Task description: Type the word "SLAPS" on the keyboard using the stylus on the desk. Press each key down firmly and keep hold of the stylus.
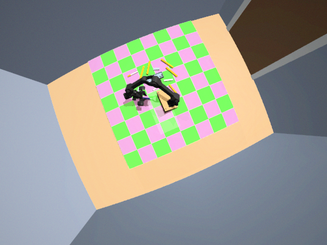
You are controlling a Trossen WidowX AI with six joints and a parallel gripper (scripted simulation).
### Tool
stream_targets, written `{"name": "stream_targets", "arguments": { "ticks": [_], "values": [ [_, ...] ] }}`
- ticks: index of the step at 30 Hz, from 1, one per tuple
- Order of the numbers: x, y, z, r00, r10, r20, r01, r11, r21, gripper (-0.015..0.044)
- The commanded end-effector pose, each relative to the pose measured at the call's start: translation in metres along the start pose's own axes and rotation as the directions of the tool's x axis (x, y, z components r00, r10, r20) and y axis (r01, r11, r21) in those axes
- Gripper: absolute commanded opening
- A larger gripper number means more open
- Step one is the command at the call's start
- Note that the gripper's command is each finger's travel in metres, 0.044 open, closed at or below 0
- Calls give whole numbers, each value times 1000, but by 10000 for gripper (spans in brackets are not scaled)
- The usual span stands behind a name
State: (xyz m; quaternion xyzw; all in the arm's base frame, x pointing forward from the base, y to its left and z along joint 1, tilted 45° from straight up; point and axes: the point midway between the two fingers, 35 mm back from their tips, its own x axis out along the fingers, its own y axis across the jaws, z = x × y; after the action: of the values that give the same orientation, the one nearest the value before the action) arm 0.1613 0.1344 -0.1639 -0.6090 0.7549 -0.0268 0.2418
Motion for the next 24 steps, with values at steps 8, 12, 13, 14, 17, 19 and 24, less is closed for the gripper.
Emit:
{"name": "stream_targets", "arguments": {
  "ticks": [8, 12, 13, 14, 17, 19, 24],
  "values": [
    [8, 0, 4, 1000, -4, -1, 4, 1000, -4, 150],
    [11, 0, 6, 1000, -4, -1, 4, 1000, -4, 150],
    [11, 0, 6, 1000, -4, -1, 4, 1000, -4, 150],
    [12, 0, 7, 1000, -4, -1, 4, 1000, -4, 150],
    [14, 0, 8, 1000, -5, -1, 5, 1000, -4, 150],
    [15, 0, 9, 1000, -5, -2, 5, 1000, -4, 150],
    [19, 0, 11, 1000, -5, -2, 5, 1000, -4, 150]
  ]
}}
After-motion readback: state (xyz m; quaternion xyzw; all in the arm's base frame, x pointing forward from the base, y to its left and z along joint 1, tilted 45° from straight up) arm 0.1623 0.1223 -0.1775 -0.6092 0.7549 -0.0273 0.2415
